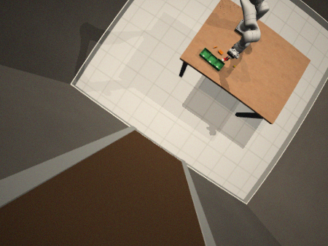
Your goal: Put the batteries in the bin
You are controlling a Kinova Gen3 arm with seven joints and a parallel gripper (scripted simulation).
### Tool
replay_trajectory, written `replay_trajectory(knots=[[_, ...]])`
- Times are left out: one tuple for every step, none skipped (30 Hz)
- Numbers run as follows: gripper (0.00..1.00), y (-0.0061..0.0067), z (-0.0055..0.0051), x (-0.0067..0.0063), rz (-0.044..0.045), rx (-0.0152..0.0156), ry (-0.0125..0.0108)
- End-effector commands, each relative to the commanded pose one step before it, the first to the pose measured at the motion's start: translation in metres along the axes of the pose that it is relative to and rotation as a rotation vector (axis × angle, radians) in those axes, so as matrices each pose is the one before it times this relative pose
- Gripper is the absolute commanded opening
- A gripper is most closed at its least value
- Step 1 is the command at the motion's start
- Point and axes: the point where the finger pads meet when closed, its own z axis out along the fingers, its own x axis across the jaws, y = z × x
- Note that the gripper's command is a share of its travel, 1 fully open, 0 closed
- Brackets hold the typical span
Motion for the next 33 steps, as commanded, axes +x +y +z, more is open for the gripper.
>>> replay_trajectory(knots=[[0.31,-0.00073,-0.00173,0.00082,0.00204,0.00365,0.00124],[0.31,0.00000,0.00000,0.00000,0.00000,0.00000,0.00000],[0.31,0.00000,0.00000,0.00000,0.00000,0.00000,0.00000],[0.54,0.00468,0.00460,0.00511,0.04999,-0.00003,0.00002],[0.54,0.00000,0.00000,0.00000,0.00000,0.00000,0.00000],[0.54,0.00000,0.00000,0.00000,0.00000,0.00000,0.00000],[0.54,0.00444,0.00462,0.00534,0.05000,-0.00002,0.00002],[0.54,0.00417,0.00461,0.00555,0.05000,-0.00002,0.00002],[0.54,0.00389,0.00461,0.00575,0.05000,-0.00001,0.00002],[0.54,0.00360,0.00461,0.00594,0.05000,-0.00001,0.00002],[0.54,0.00330,0.00461,0.00612,0.05000,-0.00001,0.00002],[0.54,0.00299,0.00461,0.00627,0.05000,-0.00001,0.00002],[0.54,0.00267,0.00461,0.00642,0.05000,-0.00001,0.00002],[0.54,0.00235,0.00461,0.00654,0.05000,-0.00001,0.00002],[0.54,0.00202,0.00461,0.00665,0.05000,0.00000,0.00002],[0.54,0.00168,0.00461,0.00675,0.05000,0.00000,0.00002],[0.54,0.00135,0.00461,0.00682,0.05000,0.00000,0.00002],[0.54,0.00100,0.00462,0.00686,0.00047,-0.00001,0.00003],[0.54,0.00100,0.00463,0.00686,0.00000,0.00000,0.00003],[0.54,0.00101,0.00463,0.00687,0.00000,0.00000,0.00003],[0.54,0.00101,0.00462,0.00688,0.00000,0.00000,0.00003],[0.54,0.00000,0.00000,0.00000,0.00000,0.00000,0.00000],[0.54,0.00000,0.00000,0.00000,0.00000,0.00000,0.00000],[0.54,0.00100,0.00464,0.00688,0.00000,0.00000,0.00002],[0.54,0.00100,0.00461,0.00688,0.00000,-0.00001,0.00002],[0.54,0.00101,0.00461,0.00688,0.00000,-0.00001,0.00002],[0.54,0.00101,0.00461,0.00688,0.00000,-0.00001,0.00002],[0.54,0.00101,0.00461,0.00688,0.00000,-0.00001,0.00002],[0.54,0.00100,0.00461,0.00688,0.00000,-0.00001,0.00002],[0.54,0.00100,0.00461,0.00688,0.00000,-0.00001,0.00002],[0.54,0.00100,0.00461,0.00688,0.00000,-0.00001,0.00002],[0.54,0.00100,0.00461,0.00688,0.00000,-0.00001,0.00002],[0.54,0.00100,0.00461,0.00688,0.00000,-0.00001,0.00002]])
